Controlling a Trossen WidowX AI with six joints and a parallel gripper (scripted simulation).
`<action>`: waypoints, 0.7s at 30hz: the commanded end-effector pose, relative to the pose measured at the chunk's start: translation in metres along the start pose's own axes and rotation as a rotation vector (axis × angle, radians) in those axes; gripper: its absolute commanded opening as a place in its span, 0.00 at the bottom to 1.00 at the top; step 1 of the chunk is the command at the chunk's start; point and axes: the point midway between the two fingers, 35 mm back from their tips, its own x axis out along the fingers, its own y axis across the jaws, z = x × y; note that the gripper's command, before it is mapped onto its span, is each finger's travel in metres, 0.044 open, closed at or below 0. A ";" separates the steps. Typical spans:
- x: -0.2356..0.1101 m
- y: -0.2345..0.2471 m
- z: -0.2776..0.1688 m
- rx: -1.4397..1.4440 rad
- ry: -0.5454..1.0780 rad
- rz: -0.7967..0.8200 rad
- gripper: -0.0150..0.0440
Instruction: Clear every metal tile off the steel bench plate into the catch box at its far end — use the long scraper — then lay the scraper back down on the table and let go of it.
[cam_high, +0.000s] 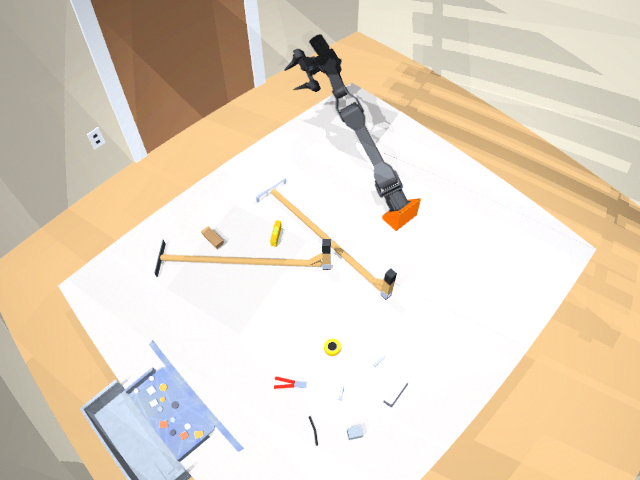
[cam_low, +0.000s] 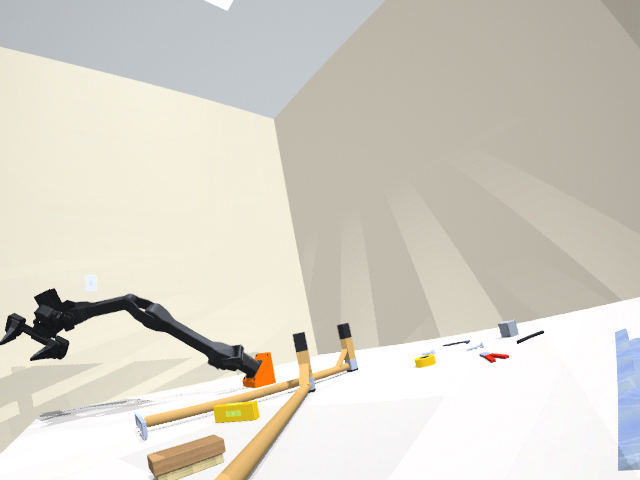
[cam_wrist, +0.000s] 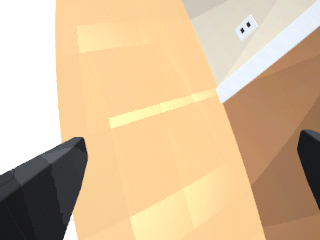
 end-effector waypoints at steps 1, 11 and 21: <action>0.001 -0.001 0.021 0.019 -0.002 -0.003 1.00; 0.001 -0.001 0.075 0.033 -0.010 -0.006 1.00; -0.001 0.004 0.129 0.049 -0.019 -0.008 1.00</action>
